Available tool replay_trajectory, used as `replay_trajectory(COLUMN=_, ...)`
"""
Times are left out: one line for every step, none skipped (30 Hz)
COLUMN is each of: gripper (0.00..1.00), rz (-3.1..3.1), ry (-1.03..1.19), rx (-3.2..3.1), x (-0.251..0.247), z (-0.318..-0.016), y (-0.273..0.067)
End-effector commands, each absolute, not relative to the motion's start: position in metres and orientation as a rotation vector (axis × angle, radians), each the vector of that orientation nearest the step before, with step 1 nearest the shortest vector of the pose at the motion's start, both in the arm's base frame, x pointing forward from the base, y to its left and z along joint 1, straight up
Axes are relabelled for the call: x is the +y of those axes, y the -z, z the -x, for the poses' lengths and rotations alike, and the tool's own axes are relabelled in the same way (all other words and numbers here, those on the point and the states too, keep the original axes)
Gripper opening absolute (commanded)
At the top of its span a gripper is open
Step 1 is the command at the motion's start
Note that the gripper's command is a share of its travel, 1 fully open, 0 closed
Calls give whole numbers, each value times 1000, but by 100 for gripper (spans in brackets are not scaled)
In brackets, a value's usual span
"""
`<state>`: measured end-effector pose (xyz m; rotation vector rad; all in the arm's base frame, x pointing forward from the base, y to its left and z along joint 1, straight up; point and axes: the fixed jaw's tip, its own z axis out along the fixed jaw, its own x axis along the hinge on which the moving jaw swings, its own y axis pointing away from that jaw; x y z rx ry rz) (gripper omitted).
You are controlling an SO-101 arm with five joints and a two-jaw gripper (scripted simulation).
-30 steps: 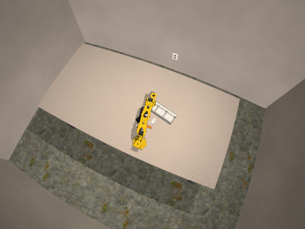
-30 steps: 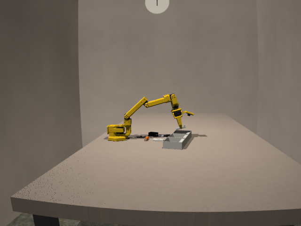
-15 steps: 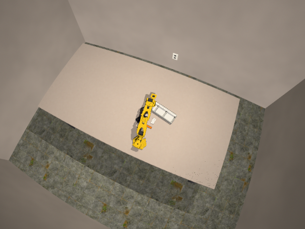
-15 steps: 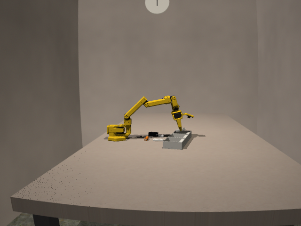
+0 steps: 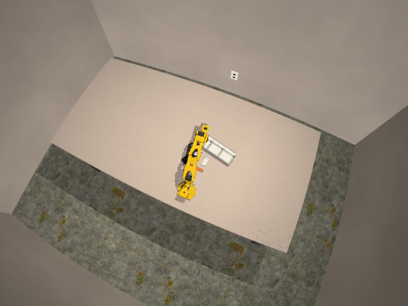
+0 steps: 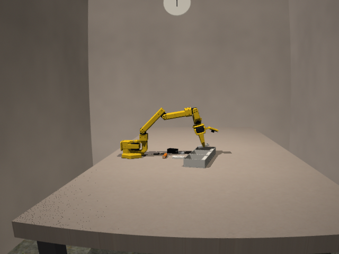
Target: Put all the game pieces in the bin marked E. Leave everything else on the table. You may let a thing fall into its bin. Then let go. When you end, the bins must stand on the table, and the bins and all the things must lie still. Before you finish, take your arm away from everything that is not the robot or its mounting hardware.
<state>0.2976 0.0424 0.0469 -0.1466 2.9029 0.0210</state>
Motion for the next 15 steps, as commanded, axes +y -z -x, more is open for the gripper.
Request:
replay_trajectory(gripper=0, rz=137, ry=-34, rx=2812, x=45, z=-305, y=-66)
replay_trajectory(gripper=0, rz=137, ry=-34, rx=2812, x=45, z=-305, y=-66)
replay_trajectory(gripper=0, rz=137, ry=-34, rx=2812, x=45, z=-305, y=-65)
replay_trajectory(gripper=0, rz=137, ry=-34, rx=2812, x=45, z=-305, y=-64)
replay_trajectory(gripper=0, rz=137, ry=-34, rx=2812, x=45, z=-305, y=-64)
replay_trajectory(gripper=0, rz=137, ry=-34, rx=2812, x=45, z=-305, y=-63)
replay_trajectory(gripper=0, rz=137, ry=-34, rx=2812, x=45, z=-305, y=-63)
replay_trajectory(gripper=0, rz=137, ry=-34, rx=2812, x=45, z=-305, y=-62)
replay_trajectory(gripper=0, rz=137, ry=-34, rx=2812, x=45, z=-305, y=-62)
replay_trajectory(gripper=0, rz=137, ry=-34, rx=2812, x=45, z=-305, y=-62)
replay_trajectory(gripper=0, rz=137, ry=-34, rx=2812, x=45, z=-305, y=-62)
replay_trajectory(gripper=0, rz=137, ry=-34, rx=2812, x=45, z=-305, y=-62)
replay_trajectory(gripper=0, rz=137, ry=-34, rx=2812, x=45, z=-305, y=-62)
replay_trajectory(gripper=0, rz=137, ry=-34, rx=2812, x=45, z=-305, y=-62)
replay_trajectory(gripper=0, rz=137, ry=-34, rx=2812, x=45, z=-305, y=-62)
